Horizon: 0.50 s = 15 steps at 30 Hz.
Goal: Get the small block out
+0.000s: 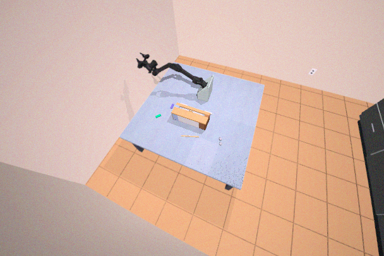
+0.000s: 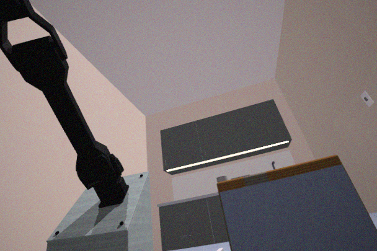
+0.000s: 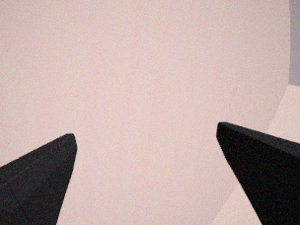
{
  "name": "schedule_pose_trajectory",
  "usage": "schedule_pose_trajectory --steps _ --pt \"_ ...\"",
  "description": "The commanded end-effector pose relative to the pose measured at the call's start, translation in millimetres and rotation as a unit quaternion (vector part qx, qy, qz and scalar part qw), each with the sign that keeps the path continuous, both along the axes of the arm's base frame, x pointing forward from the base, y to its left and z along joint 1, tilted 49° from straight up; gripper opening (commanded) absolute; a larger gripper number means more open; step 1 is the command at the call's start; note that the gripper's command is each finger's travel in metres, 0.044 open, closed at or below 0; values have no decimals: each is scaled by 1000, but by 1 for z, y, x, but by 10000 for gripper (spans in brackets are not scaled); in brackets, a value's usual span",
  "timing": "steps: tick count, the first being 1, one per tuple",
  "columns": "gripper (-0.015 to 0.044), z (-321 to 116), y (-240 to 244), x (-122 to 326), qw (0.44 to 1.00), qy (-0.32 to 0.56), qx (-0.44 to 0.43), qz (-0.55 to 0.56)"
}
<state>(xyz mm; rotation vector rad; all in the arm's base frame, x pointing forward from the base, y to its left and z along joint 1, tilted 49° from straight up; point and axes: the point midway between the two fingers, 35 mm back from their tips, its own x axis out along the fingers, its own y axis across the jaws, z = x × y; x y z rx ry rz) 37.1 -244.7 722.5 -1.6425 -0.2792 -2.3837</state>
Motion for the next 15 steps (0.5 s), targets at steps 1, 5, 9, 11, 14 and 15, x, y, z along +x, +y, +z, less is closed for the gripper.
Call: schedule_pose_trajectory --steps 1,5,9,11,14,15 --pt "400 0 -1 1 1000 0 2 1" --pt "400 -8 -25 20 998 11 42 35" --pt "400 -29 -67 64 987 32 122 99" --pt "400 -43 -85 89 977 44 162 130" --pt "400 -67 -108 128 958 63 221 173" --pt "400 -76 -115 142 950 70 241 187"
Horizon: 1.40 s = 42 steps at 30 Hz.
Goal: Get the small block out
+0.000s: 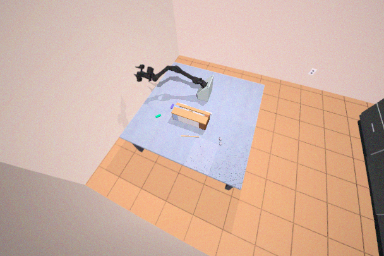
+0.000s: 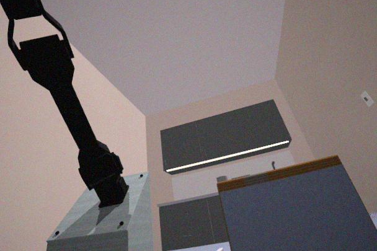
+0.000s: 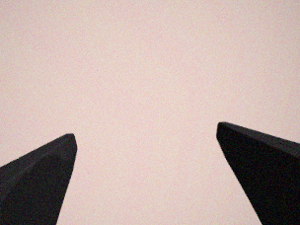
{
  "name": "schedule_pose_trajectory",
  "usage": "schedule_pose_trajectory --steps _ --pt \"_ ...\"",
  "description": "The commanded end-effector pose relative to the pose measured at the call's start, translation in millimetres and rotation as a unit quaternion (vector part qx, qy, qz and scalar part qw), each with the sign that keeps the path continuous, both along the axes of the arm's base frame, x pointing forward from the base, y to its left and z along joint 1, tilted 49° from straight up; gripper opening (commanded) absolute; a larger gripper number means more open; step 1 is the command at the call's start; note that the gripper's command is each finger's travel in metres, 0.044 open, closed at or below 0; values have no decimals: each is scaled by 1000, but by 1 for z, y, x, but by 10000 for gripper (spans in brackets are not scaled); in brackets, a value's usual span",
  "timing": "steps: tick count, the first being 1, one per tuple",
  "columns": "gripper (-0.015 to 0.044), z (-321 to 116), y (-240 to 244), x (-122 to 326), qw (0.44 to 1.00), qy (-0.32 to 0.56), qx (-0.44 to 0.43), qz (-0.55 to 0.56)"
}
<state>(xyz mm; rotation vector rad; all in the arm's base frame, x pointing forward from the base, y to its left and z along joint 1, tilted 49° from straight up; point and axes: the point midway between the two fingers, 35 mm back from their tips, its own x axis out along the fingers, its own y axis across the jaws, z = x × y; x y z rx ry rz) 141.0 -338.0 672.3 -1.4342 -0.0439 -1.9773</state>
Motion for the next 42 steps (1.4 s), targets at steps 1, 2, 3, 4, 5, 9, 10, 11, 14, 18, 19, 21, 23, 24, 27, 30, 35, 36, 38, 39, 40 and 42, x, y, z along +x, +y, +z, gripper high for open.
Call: schedule_pose_trajectory --steps 1,2,3,4,5,9,10,11,14,18,19,21,23,24,27,30,35,36,38,39,40,42 --pt "400 -35 -27 51 995 25 76 56" --pt "400 -45 -32 65 992 33 96 69" --pt "400 -55 -37 79 989 40 116 82" --pt "400 -65 -41 93 985 49 136 95" --pt "400 -76 -44 107 980 57 155 108" --pt "400 -118 -49 155 959 89 223 148" --pt "400 -129 -49 167 953 97 240 158" --pt "400 -140 -48 179 946 106 256 166" --pt "400 -174 -43 212 924 133 303 190" --pt "400 -226 -27 257 887 174 368 218" --pt "400 -241 -22 267 876 186 384 224" --pt "400 -269 -9 287 854 210 415 233" --pt "400 -297 6 305 831 234 444 241" --pt "400 -311 14 312 819 247 458 243" --pt "400 -354 42 332 781 286 497 248" --pt "400 -397 73 346 741 327 532 247" --pt "400 -463 128 355 675 397 577 231" --pt "400 -475 138 355 663 407 586 227" --pt "400 -502 163 351 636 432 603 214" --pt "400 -515 176 348 623 444 611 206" --pt "400 -527 188 344 610 456 617 198" --pt "400 -550 212 334 585 483 627 177"
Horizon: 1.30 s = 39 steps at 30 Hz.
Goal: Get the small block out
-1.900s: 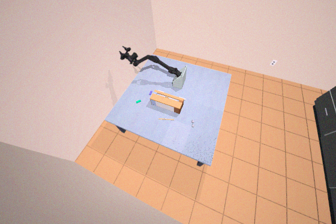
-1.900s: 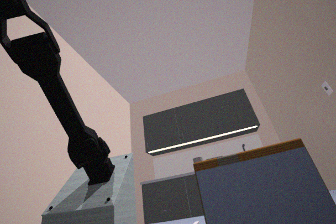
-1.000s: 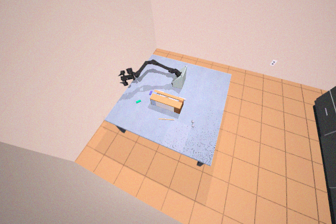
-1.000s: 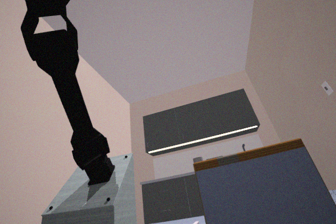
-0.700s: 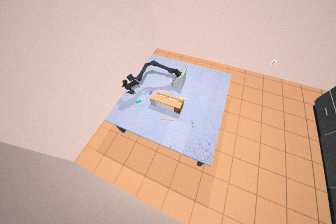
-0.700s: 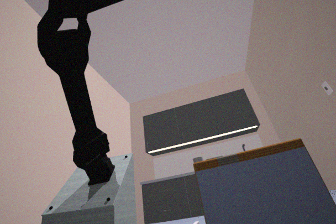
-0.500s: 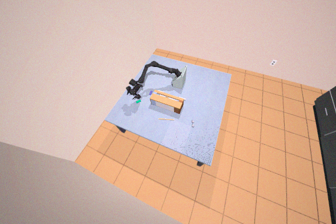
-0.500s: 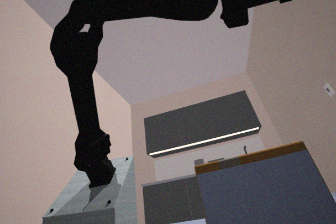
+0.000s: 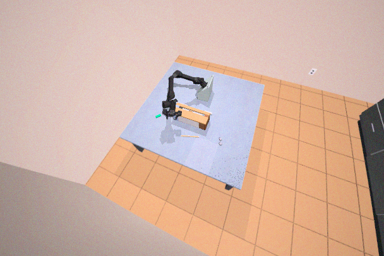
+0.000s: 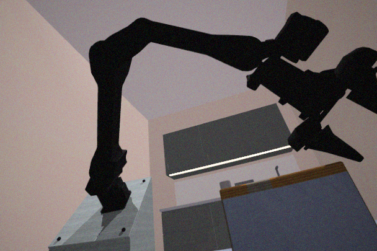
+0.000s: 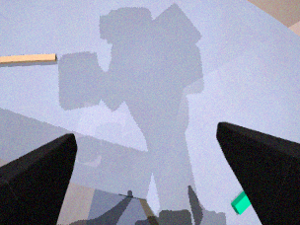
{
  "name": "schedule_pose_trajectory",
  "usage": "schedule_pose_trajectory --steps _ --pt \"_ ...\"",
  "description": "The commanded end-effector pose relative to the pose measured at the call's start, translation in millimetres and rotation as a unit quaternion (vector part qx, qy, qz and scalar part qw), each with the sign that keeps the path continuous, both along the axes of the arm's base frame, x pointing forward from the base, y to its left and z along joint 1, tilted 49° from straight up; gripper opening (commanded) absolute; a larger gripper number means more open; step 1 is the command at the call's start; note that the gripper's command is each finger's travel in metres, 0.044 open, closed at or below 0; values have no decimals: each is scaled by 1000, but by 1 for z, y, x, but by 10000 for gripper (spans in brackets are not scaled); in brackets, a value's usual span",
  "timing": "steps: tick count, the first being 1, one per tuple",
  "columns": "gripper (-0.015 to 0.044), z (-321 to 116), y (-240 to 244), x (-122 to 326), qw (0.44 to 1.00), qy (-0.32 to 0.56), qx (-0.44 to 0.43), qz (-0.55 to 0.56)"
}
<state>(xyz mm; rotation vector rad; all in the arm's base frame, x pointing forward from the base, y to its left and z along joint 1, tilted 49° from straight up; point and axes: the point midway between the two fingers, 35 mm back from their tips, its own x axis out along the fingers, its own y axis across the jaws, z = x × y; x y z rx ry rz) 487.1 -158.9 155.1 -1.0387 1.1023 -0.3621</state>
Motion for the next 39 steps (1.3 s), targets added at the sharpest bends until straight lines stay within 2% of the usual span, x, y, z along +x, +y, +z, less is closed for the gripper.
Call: schedule_pose_trajectory --steps 1,6,11,14,16,18,39 --pt "400 -43 44 -18 997 77 10 8" --pt "400 -90 90 -60 978 205 -14 27" --pt "400 -126 122 -118 927 362 -79 54" --pt "400 -137 132 -154 877 457 -131 70" --pt "400 -139 138 -184 817 539 -187 85" --pt "400 -136 141 -200 773 585 -225 94" --pt "400 -151 128 -199 768 590 -229 98"
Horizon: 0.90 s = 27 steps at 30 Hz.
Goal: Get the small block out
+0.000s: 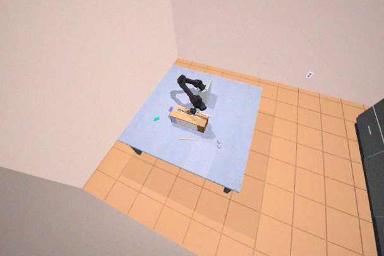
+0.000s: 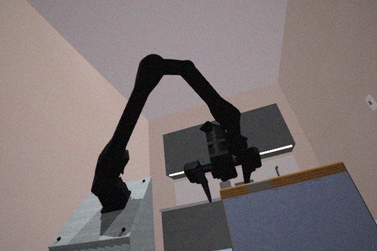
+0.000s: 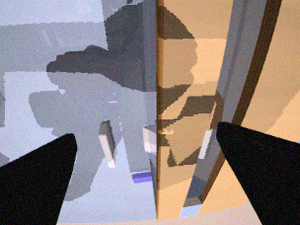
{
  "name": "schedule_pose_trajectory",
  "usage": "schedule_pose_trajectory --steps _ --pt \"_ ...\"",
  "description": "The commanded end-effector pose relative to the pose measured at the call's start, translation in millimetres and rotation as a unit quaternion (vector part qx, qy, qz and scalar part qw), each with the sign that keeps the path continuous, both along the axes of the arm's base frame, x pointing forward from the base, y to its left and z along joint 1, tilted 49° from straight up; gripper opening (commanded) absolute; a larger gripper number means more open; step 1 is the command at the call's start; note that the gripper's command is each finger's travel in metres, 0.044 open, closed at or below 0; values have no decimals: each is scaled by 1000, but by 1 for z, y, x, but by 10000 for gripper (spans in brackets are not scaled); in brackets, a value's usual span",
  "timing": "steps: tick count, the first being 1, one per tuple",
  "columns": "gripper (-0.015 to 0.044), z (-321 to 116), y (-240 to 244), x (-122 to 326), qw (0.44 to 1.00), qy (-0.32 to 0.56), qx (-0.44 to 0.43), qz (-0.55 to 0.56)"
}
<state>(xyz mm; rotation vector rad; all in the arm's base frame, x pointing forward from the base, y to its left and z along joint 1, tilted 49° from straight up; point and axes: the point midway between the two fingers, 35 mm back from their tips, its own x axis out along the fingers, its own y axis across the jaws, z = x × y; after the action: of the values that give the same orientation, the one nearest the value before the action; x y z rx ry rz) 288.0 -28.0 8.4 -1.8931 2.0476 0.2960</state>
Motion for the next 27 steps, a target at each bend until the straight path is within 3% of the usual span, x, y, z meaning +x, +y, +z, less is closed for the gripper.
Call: schedule_pose_trajectory --steps 1,27 --pt "400 -6 -4 0 1000 6 -2 3" --pt "400 -36 -34 4 1000 5 -4 3"
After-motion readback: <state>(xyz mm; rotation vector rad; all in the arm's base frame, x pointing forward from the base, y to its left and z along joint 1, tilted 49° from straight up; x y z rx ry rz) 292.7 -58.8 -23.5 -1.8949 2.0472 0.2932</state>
